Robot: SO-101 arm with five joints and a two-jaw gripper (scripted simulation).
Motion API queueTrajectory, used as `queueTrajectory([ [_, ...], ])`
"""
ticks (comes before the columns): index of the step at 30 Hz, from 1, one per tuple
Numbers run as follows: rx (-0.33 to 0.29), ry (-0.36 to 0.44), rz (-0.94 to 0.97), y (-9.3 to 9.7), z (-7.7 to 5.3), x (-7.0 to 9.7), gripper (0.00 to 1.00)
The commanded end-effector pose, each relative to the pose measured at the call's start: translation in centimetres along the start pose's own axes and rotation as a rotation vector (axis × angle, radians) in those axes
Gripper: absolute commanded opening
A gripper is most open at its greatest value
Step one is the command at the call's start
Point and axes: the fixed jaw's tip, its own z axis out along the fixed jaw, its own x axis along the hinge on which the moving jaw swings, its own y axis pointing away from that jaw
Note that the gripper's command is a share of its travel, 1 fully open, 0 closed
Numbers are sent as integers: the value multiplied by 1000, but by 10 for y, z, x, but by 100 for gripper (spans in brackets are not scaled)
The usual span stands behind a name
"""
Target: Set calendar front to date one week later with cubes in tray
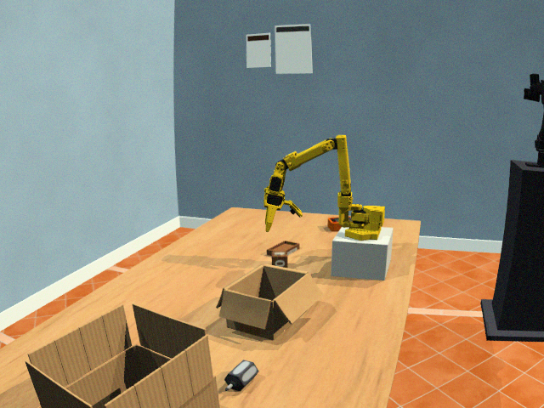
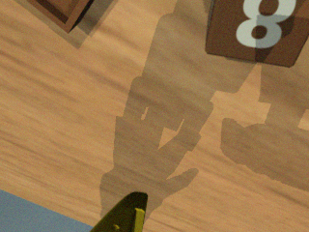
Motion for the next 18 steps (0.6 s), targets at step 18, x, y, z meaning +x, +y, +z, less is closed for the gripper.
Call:
queueTrajectory([
  [18,53,-248,-5,-4,43,-41,35],
])
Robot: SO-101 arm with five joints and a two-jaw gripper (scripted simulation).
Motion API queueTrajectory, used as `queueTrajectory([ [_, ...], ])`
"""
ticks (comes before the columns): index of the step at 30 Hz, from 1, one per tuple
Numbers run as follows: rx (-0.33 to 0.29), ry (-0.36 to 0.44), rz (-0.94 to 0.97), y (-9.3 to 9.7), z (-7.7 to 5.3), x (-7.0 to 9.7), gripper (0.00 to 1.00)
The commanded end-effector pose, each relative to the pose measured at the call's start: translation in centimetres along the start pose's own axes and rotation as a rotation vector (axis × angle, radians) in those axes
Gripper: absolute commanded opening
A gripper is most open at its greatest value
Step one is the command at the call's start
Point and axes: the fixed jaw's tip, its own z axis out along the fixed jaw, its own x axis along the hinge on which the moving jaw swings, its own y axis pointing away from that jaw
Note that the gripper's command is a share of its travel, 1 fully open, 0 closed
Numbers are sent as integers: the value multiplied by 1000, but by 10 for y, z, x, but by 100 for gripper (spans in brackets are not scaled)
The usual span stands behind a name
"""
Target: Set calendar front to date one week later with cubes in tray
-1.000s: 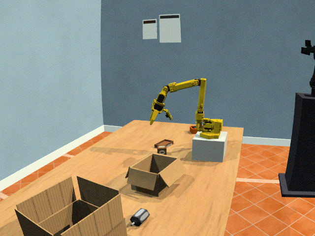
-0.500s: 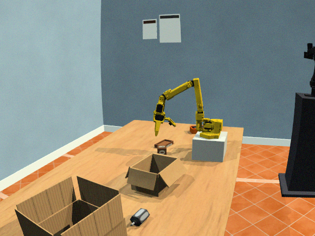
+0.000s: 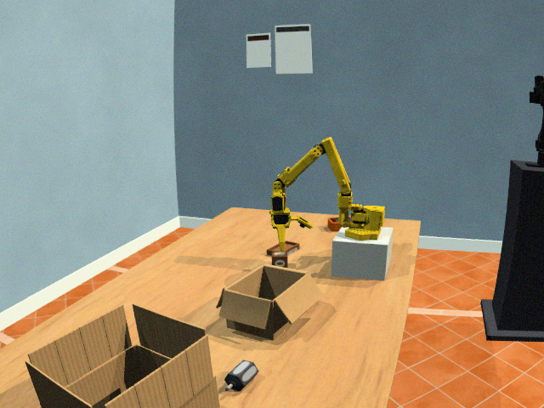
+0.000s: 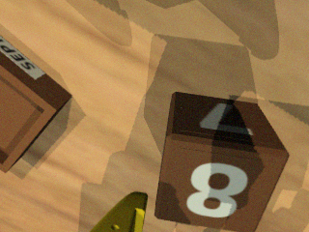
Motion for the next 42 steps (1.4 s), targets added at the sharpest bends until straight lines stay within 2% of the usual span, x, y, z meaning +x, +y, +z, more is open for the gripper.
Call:
queueTrajectory([
  [1,-6,33,-5,6,-2,8,35],
  [24,-6,33,-5,6,0,8,35],
  [33,-6,33,-5,6,6,9,35],
  [42,-6,33,-5,7,21,10,35],
])
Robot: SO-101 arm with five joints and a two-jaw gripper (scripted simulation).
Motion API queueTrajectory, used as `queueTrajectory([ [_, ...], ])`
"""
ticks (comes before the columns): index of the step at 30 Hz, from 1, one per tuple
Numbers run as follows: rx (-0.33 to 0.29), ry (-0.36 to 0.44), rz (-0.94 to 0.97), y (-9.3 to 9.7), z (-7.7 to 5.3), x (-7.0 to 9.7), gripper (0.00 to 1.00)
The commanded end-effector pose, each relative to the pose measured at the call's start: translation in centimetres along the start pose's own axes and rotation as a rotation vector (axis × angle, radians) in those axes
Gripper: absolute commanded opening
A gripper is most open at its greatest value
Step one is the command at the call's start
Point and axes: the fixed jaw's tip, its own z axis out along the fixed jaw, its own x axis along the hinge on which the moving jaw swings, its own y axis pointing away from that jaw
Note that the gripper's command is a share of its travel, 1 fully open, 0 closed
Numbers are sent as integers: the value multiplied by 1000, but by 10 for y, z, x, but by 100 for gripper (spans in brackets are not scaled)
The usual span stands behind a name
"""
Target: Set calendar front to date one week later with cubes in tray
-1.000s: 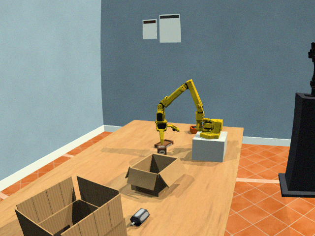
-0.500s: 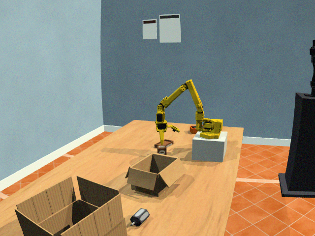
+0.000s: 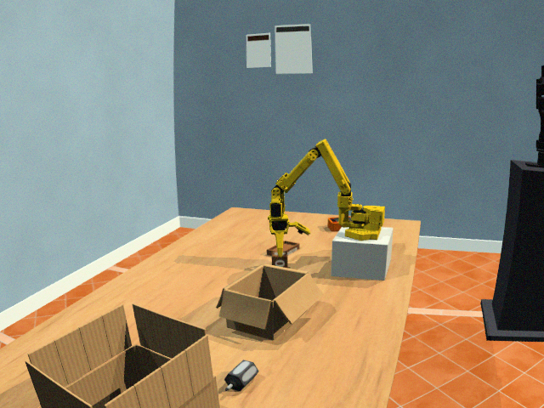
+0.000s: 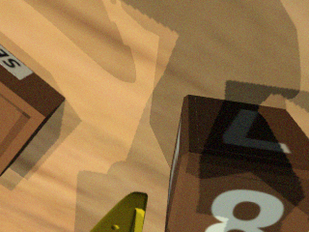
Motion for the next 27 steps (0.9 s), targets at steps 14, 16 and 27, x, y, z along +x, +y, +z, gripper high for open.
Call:
queueTrajectory([
  [14,-2,16,-3,2,19,2,35],
  [16,-2,16,-3,2,21,2,35],
  [27,-2,16,-3,2,22,2,35],
])
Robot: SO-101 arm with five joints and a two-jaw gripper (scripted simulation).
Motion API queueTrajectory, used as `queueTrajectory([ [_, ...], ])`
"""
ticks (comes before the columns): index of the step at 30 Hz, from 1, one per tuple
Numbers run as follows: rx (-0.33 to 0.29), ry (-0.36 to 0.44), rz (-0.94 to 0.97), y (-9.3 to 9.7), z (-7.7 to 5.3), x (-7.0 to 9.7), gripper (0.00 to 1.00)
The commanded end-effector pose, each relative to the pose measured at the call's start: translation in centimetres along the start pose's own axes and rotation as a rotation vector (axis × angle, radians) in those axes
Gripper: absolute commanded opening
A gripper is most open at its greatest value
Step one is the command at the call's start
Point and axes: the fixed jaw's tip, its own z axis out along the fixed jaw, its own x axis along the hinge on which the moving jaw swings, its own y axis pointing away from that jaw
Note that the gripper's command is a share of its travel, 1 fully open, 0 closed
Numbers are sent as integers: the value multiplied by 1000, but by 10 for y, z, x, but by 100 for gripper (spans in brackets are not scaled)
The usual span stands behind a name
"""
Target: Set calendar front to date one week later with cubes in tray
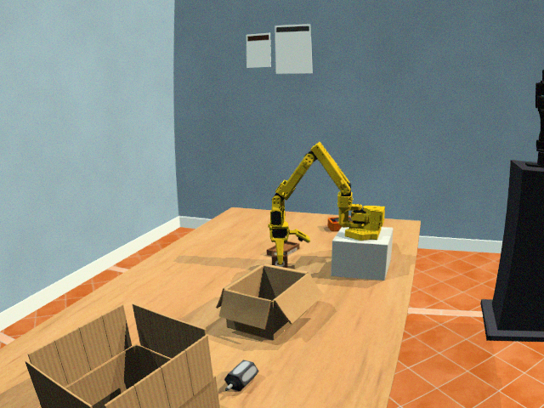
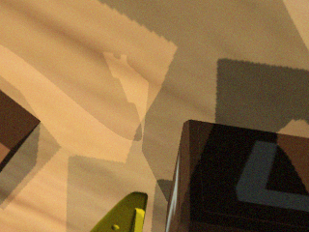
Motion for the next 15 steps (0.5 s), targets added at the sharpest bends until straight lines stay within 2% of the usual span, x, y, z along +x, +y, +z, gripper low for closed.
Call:
queueTrajectory([
  [1,-1,9,-3,2,1,2,35],
  [15,-1,9,-3,0,1,2,33],
])
